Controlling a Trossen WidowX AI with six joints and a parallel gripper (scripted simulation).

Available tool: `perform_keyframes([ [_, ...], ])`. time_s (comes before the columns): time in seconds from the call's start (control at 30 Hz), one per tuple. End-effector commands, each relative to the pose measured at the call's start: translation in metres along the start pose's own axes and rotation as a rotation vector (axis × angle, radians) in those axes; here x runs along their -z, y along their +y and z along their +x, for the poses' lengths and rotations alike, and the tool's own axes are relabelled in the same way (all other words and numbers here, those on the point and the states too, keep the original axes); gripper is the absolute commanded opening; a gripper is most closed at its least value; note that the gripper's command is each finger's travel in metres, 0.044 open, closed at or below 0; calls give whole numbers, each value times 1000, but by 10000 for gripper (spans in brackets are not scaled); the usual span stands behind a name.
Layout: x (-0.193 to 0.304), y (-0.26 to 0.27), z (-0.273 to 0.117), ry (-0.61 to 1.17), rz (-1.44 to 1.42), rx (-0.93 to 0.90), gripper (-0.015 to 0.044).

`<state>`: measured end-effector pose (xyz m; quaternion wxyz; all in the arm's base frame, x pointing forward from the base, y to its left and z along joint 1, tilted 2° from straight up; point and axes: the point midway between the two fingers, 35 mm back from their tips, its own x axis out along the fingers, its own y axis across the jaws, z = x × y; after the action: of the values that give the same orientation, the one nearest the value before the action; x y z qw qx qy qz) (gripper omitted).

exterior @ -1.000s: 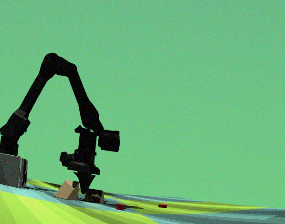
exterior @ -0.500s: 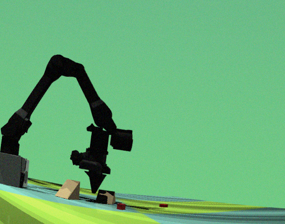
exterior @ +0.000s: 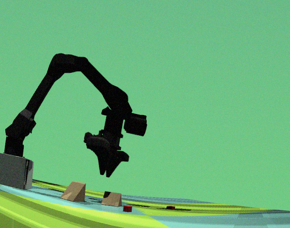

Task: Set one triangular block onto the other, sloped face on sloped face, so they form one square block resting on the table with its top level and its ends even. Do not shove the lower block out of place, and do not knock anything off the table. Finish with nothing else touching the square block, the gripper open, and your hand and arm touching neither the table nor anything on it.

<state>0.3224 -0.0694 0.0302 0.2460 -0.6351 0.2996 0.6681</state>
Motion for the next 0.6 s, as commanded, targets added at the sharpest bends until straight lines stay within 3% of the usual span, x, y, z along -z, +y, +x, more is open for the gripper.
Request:
perform_keyframes([
  [0.0,4,-18,2,21,275,-140,263],
  [0.23,7,-50,4,217,767,-342,440],
  [0.47,3,-85,5,559,1190,-384,440],
  [0.57,2,-89,5,596,1227,-377,440],
])
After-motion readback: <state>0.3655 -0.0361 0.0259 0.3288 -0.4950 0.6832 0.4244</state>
